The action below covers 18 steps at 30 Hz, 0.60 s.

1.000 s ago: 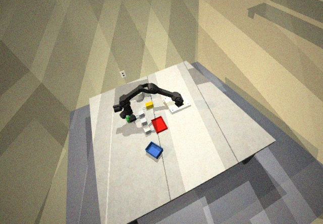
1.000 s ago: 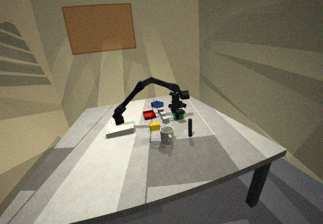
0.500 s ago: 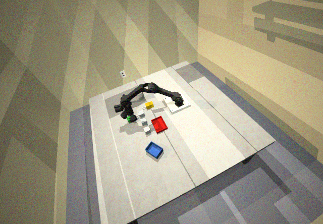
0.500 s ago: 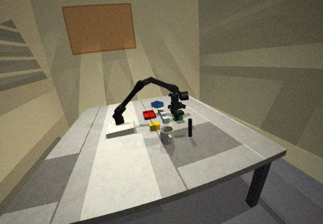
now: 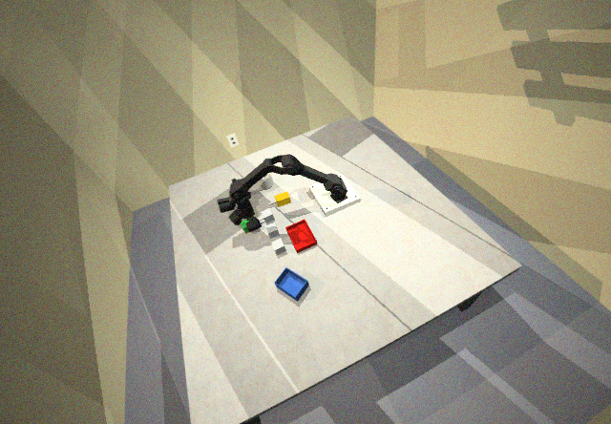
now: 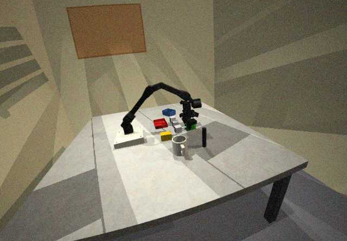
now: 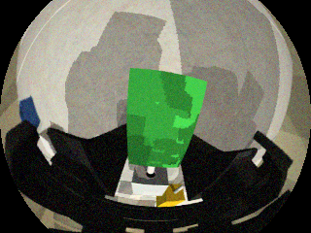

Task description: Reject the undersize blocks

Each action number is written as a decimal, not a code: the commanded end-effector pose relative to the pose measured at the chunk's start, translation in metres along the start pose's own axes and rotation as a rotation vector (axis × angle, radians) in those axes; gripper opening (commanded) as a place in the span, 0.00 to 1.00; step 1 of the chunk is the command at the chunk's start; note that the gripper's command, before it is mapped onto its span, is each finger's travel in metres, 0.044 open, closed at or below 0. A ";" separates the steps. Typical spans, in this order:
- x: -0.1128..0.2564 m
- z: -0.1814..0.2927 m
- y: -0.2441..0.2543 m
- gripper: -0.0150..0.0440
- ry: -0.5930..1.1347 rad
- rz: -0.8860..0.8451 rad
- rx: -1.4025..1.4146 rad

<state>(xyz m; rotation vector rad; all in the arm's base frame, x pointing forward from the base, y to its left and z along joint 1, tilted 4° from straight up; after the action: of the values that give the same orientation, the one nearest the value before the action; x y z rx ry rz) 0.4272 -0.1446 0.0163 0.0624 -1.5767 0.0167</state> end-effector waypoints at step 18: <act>0.009 -0.005 -0.001 0.25 -0.021 0.001 -0.004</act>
<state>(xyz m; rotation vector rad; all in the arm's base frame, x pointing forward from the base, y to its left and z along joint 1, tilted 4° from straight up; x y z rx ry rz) 0.4293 -0.1452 0.0203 0.0610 -1.5840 0.0183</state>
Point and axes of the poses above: the point midway between the two fingers, 35 mm back from their tips, its own x axis back along the fingers, its own y axis across the jaws, z = x × y, the point moved 2 cm from there along x, back along the fingers, and after that the axes turned 8 degrees about x, right-handed, at the moved point
